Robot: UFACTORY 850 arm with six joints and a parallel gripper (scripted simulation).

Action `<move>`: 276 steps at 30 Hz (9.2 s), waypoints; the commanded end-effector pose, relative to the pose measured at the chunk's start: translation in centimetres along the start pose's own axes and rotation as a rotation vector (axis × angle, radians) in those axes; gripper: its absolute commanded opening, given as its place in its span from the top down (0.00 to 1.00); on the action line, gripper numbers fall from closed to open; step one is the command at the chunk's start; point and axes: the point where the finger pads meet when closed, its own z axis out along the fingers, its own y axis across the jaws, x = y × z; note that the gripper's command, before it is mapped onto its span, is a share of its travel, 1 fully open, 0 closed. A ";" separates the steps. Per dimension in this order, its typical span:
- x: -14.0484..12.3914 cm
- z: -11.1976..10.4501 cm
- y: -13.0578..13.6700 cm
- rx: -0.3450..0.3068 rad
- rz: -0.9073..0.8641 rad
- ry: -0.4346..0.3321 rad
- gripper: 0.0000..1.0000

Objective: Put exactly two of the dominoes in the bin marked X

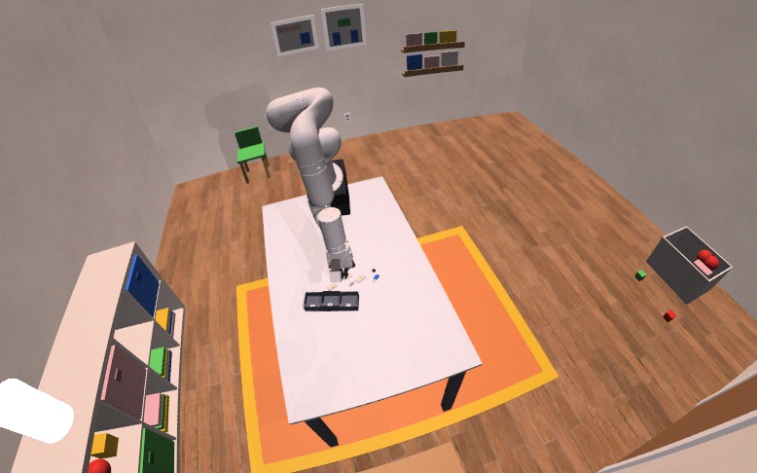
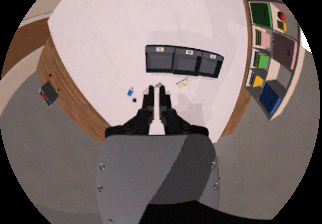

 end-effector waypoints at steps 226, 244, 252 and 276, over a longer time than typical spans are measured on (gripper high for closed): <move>-14.9 13.3 -3.5 0.052 -2.302 -0.074 1.00; -14.9 12.5 -3.5 0.052 -2.302 -0.074 1.00; -14.3 12.3 -3.3 0.052 -2.302 -0.074 1.00; -2.6 12.9 0.3 0.030 -1.884 -0.079 1.00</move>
